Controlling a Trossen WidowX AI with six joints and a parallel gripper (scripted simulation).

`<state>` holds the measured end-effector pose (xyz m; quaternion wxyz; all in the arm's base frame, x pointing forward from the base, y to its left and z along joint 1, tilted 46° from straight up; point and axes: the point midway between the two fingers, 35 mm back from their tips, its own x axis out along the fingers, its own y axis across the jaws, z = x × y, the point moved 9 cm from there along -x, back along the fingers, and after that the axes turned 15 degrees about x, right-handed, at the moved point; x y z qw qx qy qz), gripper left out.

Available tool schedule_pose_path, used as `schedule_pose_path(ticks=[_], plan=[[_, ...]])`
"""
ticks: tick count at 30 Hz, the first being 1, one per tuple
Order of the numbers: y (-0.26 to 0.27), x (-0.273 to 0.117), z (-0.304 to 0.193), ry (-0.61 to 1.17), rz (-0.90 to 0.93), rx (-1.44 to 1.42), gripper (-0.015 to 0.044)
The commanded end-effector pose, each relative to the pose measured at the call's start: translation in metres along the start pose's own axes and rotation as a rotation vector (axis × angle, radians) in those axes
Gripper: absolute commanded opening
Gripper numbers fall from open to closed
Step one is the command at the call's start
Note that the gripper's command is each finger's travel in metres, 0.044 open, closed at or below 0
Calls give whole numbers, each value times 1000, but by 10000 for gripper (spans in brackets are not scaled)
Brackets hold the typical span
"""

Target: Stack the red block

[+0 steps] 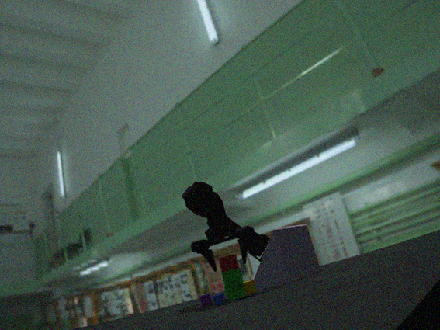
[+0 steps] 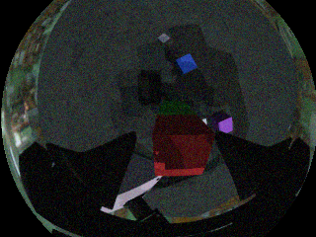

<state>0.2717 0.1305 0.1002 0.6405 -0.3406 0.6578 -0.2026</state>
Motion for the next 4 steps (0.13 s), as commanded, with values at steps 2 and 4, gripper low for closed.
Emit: schedule_pose_path(ticks=[2,4], plan=[[0,0,0,0,1,0,440],[0,0,0,0,1,0,440]])
